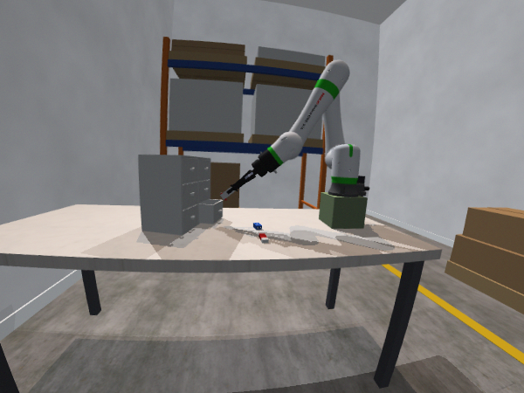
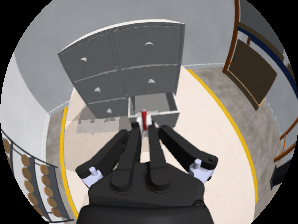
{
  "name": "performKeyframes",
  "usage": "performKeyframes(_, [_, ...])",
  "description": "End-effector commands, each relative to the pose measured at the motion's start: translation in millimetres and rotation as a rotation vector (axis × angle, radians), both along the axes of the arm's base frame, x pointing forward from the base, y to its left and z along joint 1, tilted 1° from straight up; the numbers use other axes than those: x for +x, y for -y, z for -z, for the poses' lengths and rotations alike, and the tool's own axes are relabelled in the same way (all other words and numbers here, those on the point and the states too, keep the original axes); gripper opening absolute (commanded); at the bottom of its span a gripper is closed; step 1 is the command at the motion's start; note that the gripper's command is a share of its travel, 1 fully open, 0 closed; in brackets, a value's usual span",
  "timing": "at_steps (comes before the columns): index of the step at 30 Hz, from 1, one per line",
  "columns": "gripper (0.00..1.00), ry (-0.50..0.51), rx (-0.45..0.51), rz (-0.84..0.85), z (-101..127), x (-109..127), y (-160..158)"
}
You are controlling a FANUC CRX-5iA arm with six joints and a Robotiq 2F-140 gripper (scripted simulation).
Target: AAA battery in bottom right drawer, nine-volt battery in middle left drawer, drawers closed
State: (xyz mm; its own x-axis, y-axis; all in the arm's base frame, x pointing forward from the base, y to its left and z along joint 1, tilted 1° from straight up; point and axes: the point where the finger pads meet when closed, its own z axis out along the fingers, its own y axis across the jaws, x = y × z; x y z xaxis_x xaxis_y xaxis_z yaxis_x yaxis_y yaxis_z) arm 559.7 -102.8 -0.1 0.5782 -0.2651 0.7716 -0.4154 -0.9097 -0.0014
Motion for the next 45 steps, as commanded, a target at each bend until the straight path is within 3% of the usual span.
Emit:
performKeyframes(1, [0.03,0.0,0.0,0.0,0.3,9.2,3.9])
performKeyframes(14, [0.03,0.0,0.0,0.0,0.0,47.0,21.2])
performKeyframes(27, [0.03,0.0,0.0,0.0,-0.2,60.6,27.4])
performKeyframes(45, [0.03,0.0,0.0,0.0,-0.2,62.0,28.0])
